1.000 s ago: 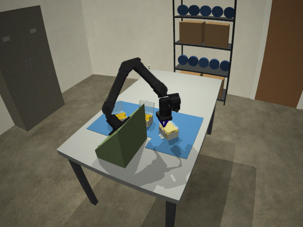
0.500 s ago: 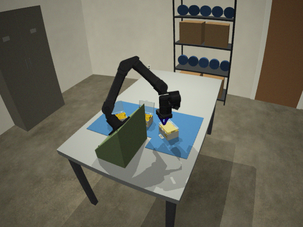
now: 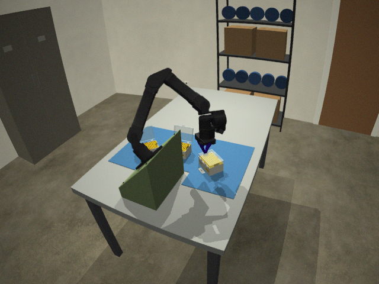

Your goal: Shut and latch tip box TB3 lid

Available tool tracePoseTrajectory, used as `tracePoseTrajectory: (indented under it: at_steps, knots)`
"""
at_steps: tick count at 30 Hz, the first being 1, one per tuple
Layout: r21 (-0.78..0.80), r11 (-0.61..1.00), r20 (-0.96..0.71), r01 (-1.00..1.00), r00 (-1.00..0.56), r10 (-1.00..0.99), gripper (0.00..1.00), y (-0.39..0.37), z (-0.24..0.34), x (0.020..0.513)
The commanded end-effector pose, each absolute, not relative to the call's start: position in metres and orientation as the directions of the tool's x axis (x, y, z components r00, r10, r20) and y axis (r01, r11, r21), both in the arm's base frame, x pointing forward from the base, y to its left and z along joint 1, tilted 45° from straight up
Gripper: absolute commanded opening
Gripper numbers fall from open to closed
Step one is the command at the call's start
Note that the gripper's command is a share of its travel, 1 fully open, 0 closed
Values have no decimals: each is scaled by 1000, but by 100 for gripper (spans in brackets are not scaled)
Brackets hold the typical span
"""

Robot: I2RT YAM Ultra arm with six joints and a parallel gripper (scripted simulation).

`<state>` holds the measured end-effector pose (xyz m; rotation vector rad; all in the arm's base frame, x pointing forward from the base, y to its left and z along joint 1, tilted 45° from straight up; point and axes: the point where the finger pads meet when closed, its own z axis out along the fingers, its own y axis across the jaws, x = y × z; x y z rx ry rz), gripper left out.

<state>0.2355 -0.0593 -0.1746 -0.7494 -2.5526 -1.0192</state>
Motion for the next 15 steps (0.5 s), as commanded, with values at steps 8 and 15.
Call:
tracePoseTrajectory:
  at_steps: [8,15]
  knots:
    - [553,613,429,564,-824,371,0,-72,-165,239]
    - [553,613,429,564,-824,371,0,-72,-165,239]
